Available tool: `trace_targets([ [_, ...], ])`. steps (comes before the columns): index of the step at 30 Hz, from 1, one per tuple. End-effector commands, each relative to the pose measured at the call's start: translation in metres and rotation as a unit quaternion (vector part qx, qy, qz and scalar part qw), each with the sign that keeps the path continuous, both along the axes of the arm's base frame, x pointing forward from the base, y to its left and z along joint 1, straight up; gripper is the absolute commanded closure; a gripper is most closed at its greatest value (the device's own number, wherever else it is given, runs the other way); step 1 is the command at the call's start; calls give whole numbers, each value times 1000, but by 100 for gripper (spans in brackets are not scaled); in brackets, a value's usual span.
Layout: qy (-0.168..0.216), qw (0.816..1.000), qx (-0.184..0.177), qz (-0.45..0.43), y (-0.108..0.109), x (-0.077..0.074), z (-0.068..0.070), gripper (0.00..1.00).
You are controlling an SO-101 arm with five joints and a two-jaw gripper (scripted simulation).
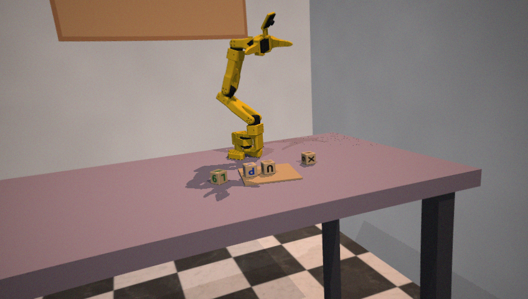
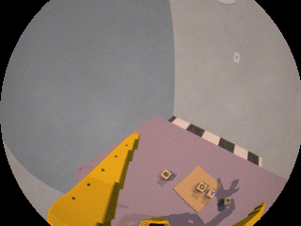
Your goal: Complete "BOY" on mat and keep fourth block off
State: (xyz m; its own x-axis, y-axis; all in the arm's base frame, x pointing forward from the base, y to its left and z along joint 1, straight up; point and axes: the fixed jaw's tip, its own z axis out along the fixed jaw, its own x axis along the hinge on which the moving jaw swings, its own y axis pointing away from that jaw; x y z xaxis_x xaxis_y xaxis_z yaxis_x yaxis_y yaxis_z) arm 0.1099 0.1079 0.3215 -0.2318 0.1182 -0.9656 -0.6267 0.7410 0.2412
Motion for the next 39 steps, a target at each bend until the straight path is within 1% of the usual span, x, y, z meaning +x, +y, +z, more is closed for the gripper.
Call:
trace_targets([
  [1, 2, 1000, -9, -10, -1, 4, -3, 0],
  [7, 29, 998, -47, -42, -6, 15, -20, 0],
  [9, 34, 997, -53, -46, -7, 17, -22, 0],
  [16, 37, 996, -57, -50, -7, 18, -25, 0],
  [18, 44, 995, -65, -57, -9, 21, -28, 0],
  [24, 75, 989, -100, -85, -16, 30, -46, 0],
  [26, 79, 987, -105, -90, -17, 31, -49, 0],
  [33, 83, 986, -109, -93, -18, 32, -51, 0],
  [35, 91, 984, -116, -99, -20, 34, -55, 0],
  [39, 115, 977, -139, -118, -26, 39, -67, 0],
])
